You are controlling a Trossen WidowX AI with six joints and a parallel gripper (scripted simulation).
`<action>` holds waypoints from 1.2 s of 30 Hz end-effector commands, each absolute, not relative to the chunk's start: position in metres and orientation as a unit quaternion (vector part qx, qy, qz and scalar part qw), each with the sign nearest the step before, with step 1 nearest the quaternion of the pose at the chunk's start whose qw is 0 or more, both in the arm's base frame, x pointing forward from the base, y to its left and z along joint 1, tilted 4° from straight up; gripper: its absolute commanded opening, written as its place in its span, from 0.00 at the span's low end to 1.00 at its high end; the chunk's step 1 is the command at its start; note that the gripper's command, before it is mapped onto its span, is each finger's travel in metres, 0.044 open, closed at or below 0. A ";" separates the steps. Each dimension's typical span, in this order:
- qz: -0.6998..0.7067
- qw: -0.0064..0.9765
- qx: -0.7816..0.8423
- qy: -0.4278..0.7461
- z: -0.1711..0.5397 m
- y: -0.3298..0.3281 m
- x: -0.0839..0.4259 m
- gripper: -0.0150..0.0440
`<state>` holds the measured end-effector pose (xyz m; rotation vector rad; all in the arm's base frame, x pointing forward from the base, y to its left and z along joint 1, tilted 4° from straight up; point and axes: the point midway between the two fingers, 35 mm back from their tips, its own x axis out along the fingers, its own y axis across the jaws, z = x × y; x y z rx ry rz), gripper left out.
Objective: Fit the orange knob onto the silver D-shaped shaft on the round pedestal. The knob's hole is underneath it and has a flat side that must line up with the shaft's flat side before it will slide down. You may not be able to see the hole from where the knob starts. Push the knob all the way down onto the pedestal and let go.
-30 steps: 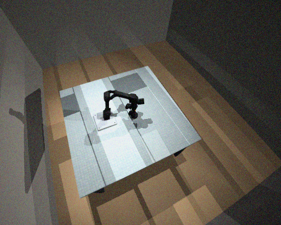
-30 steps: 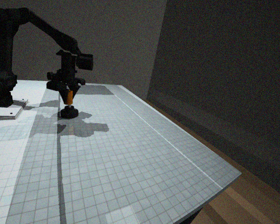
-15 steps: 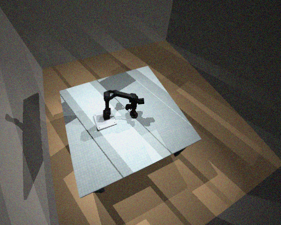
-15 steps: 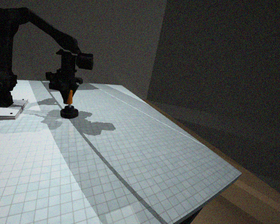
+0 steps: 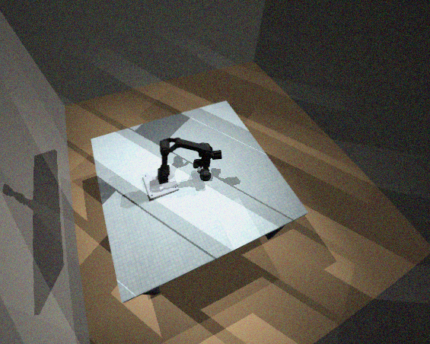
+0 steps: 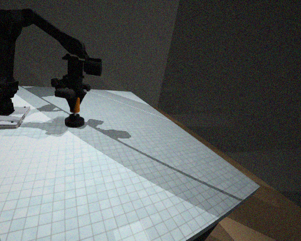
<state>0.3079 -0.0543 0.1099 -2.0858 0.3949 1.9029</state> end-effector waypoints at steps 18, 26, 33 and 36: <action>0.637 0.231 -0.704 0.214 0.115 -0.054 0.309 0.25; 0.554 0.416 -0.613 0.381 0.115 -0.054 0.307 0.25; 0.445 0.552 -0.494 0.504 0.114 -0.053 0.304 0.25; 0.390 0.600 -0.433 0.548 0.113 -0.053 0.302 0.25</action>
